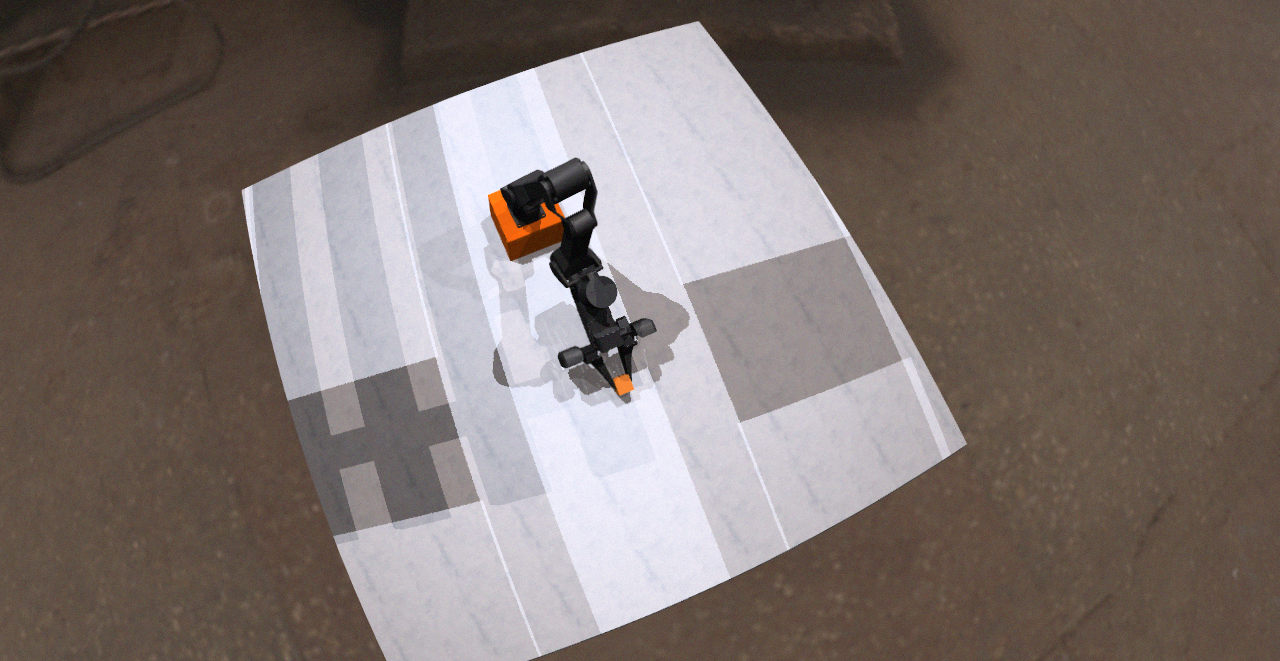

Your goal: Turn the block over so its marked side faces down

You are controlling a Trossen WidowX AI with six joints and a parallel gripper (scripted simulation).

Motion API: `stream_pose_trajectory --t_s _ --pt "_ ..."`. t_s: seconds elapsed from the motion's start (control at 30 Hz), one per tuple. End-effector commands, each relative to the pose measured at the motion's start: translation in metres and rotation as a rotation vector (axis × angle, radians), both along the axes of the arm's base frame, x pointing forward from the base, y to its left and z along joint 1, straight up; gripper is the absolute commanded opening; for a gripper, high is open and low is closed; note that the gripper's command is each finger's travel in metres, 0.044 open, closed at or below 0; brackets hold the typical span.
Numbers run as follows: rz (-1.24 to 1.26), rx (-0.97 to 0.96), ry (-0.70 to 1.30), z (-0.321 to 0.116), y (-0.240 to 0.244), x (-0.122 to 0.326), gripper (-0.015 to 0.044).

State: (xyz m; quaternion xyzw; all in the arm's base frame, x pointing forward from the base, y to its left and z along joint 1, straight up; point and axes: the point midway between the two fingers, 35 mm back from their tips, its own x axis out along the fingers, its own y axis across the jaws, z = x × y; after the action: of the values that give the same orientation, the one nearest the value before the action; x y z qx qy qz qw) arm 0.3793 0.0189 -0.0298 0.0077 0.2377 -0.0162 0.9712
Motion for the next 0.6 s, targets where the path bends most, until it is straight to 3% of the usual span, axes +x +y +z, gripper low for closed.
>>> stream_pose_trajectory --t_s 0.0,0.03,0.57 --pt "-0.001 -0.007 0.0 -0.0008 -0.0006 -0.0006 0.0" --pt "-0.001 -0.007 0.0 -0.0008 -0.0006 -0.0006 0.0" --pt "-0.001 -0.007 0.0 -0.0008 -0.0006 -0.0006 0.042"
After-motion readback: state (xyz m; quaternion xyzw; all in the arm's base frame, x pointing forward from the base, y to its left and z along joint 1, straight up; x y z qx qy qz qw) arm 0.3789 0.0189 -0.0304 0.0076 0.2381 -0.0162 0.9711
